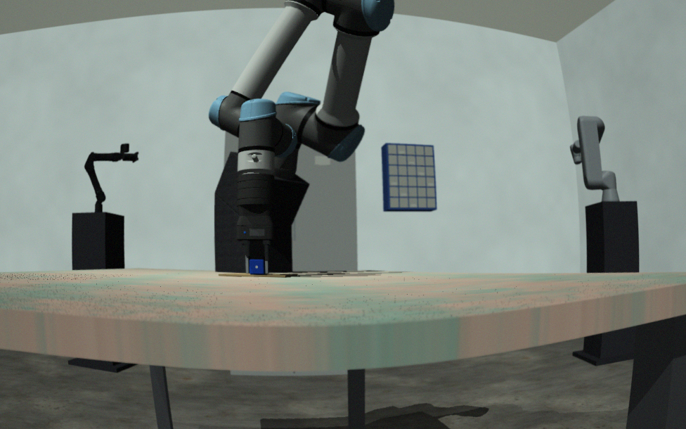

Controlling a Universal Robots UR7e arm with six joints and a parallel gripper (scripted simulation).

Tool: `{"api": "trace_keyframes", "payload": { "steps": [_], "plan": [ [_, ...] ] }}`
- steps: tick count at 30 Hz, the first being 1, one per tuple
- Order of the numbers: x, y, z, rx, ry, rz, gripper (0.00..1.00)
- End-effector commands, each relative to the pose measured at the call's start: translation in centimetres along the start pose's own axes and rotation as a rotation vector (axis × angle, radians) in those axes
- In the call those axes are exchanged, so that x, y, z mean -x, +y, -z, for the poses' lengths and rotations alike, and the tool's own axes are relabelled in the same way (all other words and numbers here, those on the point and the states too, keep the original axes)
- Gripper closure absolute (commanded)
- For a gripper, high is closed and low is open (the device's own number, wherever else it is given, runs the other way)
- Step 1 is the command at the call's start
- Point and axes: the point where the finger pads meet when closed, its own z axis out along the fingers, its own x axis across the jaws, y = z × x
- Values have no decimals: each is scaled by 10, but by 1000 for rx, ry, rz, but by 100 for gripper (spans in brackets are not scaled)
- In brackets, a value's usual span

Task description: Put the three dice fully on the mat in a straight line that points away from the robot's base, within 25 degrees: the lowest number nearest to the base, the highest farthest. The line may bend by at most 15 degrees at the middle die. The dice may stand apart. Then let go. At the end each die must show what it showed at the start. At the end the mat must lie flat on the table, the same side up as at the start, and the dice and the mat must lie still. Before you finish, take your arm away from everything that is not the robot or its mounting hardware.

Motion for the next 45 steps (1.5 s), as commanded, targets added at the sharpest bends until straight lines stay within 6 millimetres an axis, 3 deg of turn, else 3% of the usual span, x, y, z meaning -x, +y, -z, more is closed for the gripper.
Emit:
{"api": "trace_keyframes", "payload": {
  "steps": [1,14,15,20,21,23,24,28,29,45],
  "plan": [
    [0,0,0,1,0,0,43],
    [0,0,0,1,0,0,43],
    [0,0,0,1,0,0,37],
    [0,0,0,1,0,0,31],
    [0,0,0,1,0,0,25],
    [0,0,0,1,0,0,25],
    [0,0,0,1,0,0,19],
    [0,0,0,1,0,0,19],
    [0,0,0,1,0,0,13],
    [0,0,3,1,0,0,13]
  ]
}}
